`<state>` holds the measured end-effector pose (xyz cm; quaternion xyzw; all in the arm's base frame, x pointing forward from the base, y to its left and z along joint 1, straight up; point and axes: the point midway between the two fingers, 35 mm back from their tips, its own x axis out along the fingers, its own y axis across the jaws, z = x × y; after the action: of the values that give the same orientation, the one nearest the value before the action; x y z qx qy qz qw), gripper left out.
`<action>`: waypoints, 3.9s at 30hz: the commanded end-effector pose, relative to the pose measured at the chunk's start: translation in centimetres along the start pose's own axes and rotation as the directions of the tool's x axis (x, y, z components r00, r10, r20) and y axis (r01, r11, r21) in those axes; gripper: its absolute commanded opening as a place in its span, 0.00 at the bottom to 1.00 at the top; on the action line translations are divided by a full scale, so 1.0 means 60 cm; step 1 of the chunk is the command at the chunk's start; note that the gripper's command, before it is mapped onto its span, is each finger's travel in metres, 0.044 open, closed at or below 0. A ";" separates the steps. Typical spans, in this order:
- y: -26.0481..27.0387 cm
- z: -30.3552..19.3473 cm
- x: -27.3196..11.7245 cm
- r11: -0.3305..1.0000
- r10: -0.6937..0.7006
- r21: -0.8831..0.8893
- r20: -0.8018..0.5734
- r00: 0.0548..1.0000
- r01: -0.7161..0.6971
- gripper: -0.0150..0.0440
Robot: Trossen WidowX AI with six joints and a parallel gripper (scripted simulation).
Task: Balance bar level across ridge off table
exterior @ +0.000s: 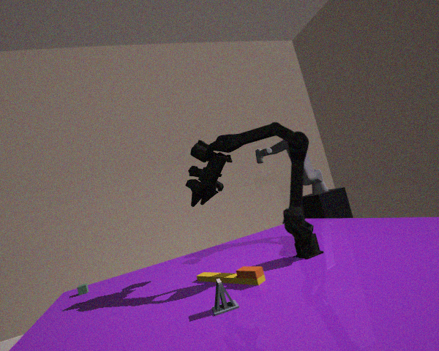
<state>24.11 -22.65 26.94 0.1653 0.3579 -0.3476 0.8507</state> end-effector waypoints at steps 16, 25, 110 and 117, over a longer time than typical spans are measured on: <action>0.136 -0.121 0.053 0.982 0.096 0.186 -0.349 0.932 -0.031 0.79; 0.190 -0.189 0.056 0.972 0.077 0.231 -0.504 0.860 0.048 0.79; 0.246 -0.355 0.127 0.952 -0.021 0.213 -0.675 0.738 0.222 0.25; 0.248 -0.334 0.107 0.951 -0.020 0.214 -0.675 0.738 0.222 0.25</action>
<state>27.84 -4.58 8.07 0.3706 0.5983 -0.3697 0.6066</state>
